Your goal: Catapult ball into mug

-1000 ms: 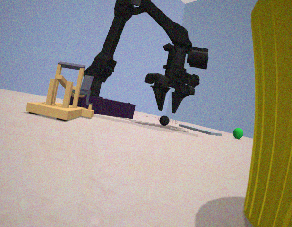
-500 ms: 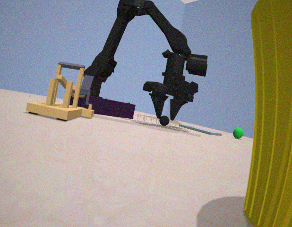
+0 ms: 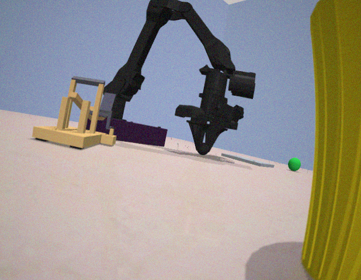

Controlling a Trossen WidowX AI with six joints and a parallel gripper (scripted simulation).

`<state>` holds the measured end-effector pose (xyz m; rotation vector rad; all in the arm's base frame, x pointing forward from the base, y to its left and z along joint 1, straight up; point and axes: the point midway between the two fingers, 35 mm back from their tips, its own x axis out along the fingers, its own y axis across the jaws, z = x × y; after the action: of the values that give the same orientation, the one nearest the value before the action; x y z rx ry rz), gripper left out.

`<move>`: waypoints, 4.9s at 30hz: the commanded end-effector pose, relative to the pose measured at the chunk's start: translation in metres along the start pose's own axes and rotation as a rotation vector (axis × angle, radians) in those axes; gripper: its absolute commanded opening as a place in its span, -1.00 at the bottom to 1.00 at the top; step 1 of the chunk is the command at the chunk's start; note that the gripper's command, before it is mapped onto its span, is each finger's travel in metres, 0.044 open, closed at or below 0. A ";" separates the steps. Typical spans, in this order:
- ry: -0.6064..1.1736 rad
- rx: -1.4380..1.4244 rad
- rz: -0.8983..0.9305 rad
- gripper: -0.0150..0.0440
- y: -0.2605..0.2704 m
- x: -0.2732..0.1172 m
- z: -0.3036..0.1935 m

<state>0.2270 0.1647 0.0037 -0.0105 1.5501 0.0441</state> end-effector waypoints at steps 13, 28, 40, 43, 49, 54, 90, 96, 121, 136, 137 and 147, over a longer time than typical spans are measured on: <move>0.000 0.006 0.003 -0.49 0.008 -0.045 0.005; 0.001 0.006 0.003 -0.49 0.009 -0.126 -0.003; 0.029 0.071 -0.019 -0.49 -0.025 -0.121 0.011; 0.036 0.090 -0.029 -0.49 -0.039 -0.118 0.015; 0.048 0.122 -0.050 -0.49 -0.066 -0.113 0.021; 0.069 0.160 -0.059 -0.49 -0.089 -0.110 0.023; 0.264 0.491 0.001 -0.49 -0.237 -0.094 -0.016; 0.292 0.545 0.028 -0.49 -0.256 -0.092 -0.030; 0.330 0.630 0.080 -0.49 -0.283 -0.071 -0.054; 0.325 0.636 0.070 -0.40 -0.285 -0.066 -0.054; 0.325 0.636 0.070 -0.31 -0.285 -0.066 -0.054; 0.284 0.636 0.058 0.58 -0.287 -0.093 -0.050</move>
<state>0.1818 -0.1234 0.0665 0.5632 1.8281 -0.4135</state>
